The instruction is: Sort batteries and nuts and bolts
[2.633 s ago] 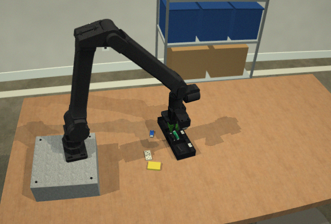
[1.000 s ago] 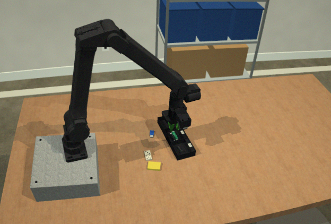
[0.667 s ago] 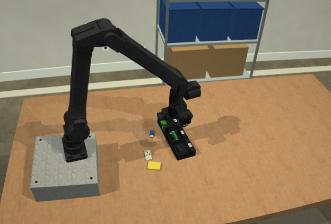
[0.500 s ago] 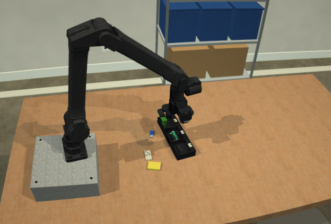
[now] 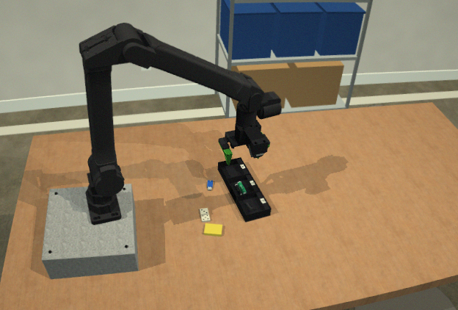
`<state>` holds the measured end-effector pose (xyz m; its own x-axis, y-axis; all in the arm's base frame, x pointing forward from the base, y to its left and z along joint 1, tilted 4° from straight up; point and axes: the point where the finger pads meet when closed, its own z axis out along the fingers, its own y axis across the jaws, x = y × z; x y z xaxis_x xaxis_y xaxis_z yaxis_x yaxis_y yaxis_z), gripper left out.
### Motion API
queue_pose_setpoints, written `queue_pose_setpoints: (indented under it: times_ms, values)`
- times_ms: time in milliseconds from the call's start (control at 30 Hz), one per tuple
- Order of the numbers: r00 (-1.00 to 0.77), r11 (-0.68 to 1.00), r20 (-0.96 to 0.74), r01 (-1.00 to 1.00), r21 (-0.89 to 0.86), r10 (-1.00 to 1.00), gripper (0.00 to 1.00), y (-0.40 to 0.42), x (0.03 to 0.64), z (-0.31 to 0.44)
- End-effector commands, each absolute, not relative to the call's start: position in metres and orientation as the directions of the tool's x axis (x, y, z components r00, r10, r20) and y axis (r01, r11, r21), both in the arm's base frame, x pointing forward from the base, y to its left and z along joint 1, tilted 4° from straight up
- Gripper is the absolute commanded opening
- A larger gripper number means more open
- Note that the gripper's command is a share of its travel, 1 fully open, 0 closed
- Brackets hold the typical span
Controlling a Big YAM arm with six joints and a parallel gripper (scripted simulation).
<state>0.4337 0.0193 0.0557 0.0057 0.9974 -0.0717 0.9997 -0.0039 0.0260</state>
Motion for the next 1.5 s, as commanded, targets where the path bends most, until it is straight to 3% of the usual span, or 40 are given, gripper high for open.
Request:
queue_pose_setpoints:
  times_ms: [0,600,1467]
  values:
    - [0.013,-0.006,-0.068,0.995,0.102,0.998,1.00,0.028,0.458,0.102]
    - [0.015,-0.008,-0.067,0.994,0.106,0.998,1.00,0.031,0.453,0.168]
    - [0.012,-0.007,-0.070,0.997,0.070,0.997,1.00,0.026,0.446,0.149]
